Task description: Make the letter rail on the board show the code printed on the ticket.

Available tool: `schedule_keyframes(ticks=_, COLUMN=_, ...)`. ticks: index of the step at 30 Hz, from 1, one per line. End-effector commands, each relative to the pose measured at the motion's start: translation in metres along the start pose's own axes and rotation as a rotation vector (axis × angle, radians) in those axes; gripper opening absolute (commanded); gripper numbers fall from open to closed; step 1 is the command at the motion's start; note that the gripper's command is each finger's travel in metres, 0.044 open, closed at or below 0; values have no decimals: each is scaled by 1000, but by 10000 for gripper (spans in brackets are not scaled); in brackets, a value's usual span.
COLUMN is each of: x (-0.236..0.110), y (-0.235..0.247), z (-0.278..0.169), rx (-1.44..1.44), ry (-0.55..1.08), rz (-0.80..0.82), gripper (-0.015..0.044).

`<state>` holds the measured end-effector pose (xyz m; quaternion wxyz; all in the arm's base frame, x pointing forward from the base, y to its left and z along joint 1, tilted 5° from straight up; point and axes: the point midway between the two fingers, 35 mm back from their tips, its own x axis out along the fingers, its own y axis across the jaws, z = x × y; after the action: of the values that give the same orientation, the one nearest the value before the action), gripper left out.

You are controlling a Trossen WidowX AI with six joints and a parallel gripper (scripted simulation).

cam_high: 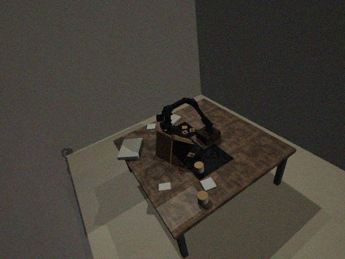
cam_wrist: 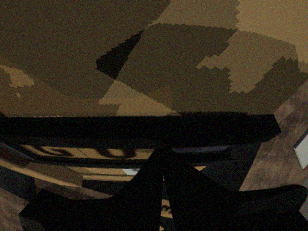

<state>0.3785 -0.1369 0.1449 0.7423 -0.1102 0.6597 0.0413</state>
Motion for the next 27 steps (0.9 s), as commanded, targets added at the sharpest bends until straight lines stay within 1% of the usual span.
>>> schedule_keyframes(ticks=1, x=1, y=4, z=0, rx=-2, ry=4, rz=6, gripper=0)
schedule_keyframes(ticks=27, x=-23, y=0, z=-19, rx=-2, ry=6, rz=5, gripper=0)
